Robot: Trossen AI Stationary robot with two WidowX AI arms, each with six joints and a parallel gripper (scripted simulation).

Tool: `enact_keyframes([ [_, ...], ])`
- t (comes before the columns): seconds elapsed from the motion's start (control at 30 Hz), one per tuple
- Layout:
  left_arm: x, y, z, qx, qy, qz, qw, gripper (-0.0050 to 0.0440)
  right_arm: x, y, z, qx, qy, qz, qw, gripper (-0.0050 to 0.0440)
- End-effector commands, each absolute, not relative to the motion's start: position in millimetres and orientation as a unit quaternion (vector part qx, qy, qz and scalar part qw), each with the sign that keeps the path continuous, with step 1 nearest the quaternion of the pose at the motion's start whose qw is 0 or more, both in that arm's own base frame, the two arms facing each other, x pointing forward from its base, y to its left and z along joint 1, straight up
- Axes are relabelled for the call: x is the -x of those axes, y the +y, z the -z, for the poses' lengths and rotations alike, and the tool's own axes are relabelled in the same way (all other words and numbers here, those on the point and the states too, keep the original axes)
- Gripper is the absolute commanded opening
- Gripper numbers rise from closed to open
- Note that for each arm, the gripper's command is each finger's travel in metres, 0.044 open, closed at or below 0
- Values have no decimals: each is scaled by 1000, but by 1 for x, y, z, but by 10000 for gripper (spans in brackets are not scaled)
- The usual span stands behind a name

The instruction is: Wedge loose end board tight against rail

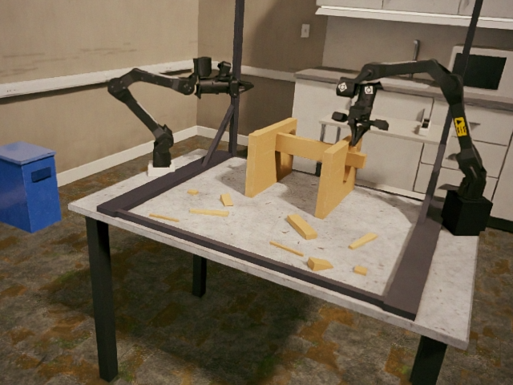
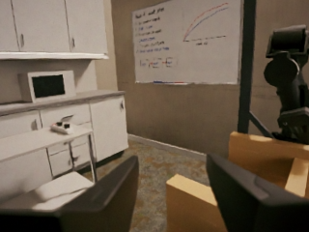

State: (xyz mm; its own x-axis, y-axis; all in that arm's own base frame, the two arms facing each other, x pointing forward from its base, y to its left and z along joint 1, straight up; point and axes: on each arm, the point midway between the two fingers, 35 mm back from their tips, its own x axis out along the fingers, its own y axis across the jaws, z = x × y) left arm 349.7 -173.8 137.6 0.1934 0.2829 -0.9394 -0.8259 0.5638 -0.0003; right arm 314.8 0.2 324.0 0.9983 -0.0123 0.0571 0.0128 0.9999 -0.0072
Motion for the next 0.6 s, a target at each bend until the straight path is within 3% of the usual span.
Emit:
enact_keyframes([
  [0.0,-348,-175,-145,278,502,-372,730,-50,-314,1,-335,5,-40,6,999,200],
  [0.57,-345,-174,-116,252,523,-393,713,-50,-314,1,-335,5,-40,6,999,200],
])
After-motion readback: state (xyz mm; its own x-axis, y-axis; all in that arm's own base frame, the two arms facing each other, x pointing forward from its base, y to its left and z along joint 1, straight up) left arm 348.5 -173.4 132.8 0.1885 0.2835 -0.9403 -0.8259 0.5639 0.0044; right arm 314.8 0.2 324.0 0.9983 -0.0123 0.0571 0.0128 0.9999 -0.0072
